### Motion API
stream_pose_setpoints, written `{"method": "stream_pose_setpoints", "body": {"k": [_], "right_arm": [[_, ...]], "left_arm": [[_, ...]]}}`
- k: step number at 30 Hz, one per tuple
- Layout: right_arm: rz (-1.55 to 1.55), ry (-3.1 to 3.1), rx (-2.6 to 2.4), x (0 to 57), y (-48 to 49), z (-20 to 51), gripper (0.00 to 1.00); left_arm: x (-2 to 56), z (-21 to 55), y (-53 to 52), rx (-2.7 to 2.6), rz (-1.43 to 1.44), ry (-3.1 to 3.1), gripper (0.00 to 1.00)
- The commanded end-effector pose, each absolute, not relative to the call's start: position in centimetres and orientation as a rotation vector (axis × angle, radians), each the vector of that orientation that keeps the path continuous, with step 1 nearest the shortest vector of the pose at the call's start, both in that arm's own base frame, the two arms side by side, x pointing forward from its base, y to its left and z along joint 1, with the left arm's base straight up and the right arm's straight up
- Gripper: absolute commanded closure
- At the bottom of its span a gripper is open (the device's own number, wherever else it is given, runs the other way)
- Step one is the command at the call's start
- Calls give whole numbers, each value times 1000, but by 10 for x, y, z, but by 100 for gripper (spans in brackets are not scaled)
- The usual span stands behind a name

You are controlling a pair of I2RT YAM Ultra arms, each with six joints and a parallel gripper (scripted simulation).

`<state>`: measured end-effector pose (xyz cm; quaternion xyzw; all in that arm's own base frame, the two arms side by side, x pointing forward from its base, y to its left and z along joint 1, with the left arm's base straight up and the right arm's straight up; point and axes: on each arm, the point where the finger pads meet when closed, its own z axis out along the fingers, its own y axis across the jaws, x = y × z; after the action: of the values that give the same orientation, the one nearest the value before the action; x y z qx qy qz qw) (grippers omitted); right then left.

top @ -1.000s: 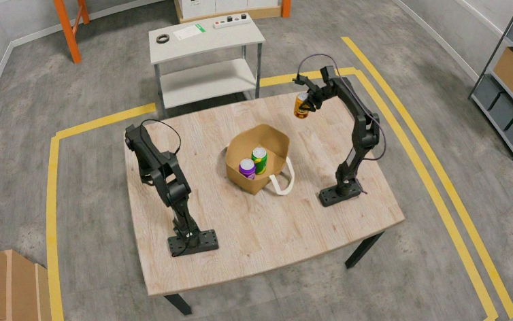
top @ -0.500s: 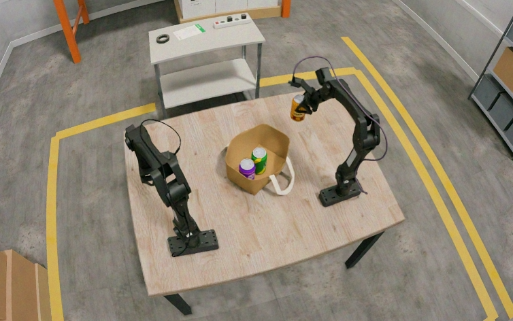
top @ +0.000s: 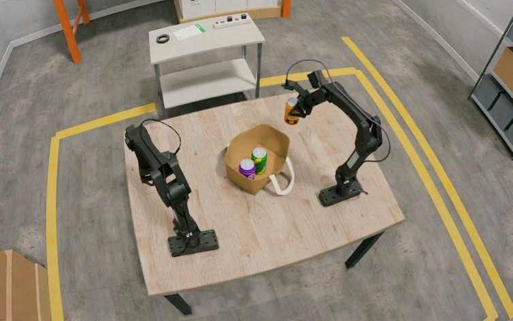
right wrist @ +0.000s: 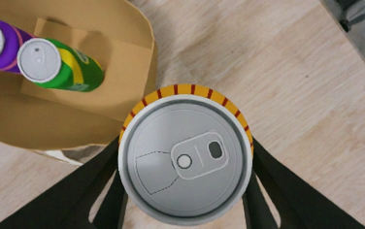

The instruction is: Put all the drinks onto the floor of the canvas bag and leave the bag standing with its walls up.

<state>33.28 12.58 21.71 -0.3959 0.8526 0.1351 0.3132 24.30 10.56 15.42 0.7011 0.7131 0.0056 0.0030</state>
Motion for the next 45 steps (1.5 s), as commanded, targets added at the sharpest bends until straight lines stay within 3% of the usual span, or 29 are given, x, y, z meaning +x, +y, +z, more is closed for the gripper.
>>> {"method": "stream_pose_setpoints", "body": {"k": [1, 45], "right_arm": [[344, 2126, -1011, 335, 144, 250, 30], [381, 2090, -1017, 314, 220, 261, 30]], "left_arm": [[241, 156, 101, 2198, 1, 2236, 14], [241, 156, 101, 2198, 1, 2236, 14]]}}
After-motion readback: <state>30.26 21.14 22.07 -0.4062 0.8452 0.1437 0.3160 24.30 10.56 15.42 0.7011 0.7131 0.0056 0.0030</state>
